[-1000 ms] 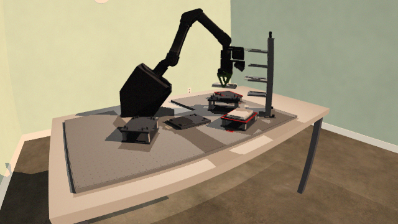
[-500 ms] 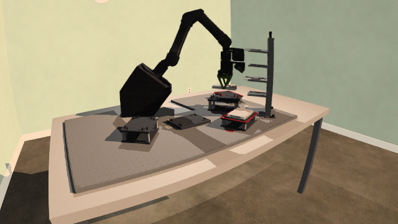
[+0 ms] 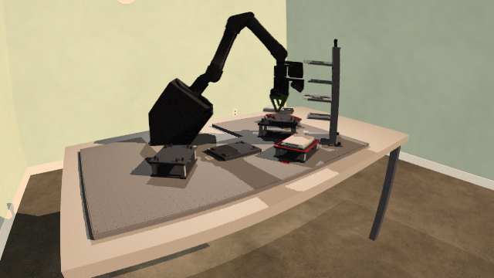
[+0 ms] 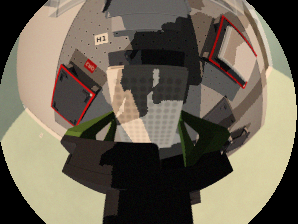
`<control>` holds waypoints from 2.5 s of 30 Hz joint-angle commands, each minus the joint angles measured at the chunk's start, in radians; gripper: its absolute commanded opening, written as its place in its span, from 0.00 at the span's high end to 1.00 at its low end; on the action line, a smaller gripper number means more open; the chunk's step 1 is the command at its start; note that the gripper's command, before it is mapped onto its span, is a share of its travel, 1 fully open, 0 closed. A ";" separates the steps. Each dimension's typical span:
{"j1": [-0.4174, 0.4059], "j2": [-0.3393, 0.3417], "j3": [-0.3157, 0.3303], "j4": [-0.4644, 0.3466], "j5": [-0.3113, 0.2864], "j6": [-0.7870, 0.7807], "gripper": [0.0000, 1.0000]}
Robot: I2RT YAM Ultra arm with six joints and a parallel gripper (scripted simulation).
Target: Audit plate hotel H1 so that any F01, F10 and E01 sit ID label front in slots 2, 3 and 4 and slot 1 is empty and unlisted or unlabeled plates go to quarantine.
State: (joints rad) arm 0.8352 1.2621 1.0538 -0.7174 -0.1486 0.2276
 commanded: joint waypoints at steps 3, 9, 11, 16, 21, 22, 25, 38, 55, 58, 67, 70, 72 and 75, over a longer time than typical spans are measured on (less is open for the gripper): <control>0.006 0.015 -0.023 0.038 0.011 0.008 0.14; 0.012 0.022 -0.014 0.053 0.011 0.010 0.14; 0.011 0.026 -0.016 0.057 0.012 0.010 0.14; 0.010 0.004 -0.033 0.067 0.013 0.011 0.14; 0.014 0.040 -0.031 0.080 0.015 0.013 0.14; 0.012 0.038 -0.032 0.083 0.015 0.013 0.14; 0.015 0.037 -0.028 0.090 0.015 0.014 0.14; 0.016 0.065 -0.050 0.115 0.017 0.016 0.14; 0.021 0.085 -0.061 0.154 0.021 0.020 0.14; 0.025 0.096 -0.055 0.163 0.021 0.022 0.14; 0.028 0.111 -0.066 0.182 0.023 0.023 0.14; 0.031 0.111 -0.068 0.186 0.023 0.025 0.14; 0.029 0.109 -0.068 0.191 0.024 0.025 0.14; 0.029 0.126 -0.071 0.198 0.024 0.026 0.14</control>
State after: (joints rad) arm 0.8604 1.3750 1.0004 -0.5503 -0.1352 0.2466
